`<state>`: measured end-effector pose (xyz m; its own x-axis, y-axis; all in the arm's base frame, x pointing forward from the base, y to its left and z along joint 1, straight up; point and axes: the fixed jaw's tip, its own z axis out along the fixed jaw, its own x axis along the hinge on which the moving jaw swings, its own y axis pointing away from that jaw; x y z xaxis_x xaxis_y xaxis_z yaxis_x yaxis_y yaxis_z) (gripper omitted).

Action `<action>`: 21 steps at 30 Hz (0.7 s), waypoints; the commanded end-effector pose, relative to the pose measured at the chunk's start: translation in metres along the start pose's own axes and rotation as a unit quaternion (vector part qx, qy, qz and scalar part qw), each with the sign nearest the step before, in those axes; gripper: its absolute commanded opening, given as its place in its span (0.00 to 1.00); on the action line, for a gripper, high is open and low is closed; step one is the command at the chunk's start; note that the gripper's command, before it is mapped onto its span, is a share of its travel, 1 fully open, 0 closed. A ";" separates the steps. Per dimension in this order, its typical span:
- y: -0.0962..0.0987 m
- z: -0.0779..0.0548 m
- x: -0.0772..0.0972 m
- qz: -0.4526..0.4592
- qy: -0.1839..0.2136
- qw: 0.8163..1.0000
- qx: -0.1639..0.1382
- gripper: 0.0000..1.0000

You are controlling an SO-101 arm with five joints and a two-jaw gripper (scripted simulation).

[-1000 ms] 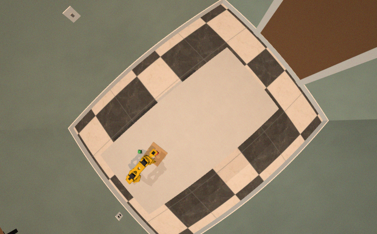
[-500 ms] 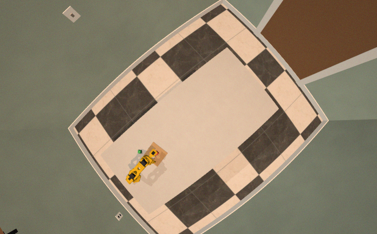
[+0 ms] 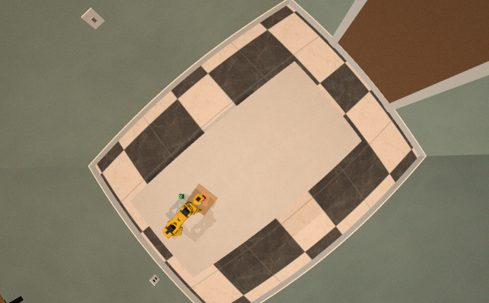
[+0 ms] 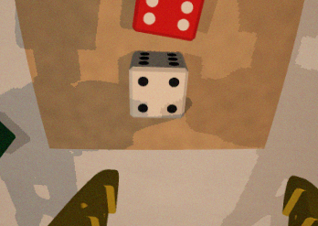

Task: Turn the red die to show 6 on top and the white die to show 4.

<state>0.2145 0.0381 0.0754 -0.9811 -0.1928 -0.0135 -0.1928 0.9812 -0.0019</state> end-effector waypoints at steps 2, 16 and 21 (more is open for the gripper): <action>-0.008 -0.024 0.007 0.024 -0.051 0.998 0.003 0.33; -0.025 -0.048 0.051 0.087 -0.119 0.989 0.016 0.33; -0.026 -0.049 0.057 0.095 -0.128 0.987 0.018 0.33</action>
<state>0.1646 0.0033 0.1156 -0.9756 -0.0221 -0.2183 -0.0201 0.9997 -0.0113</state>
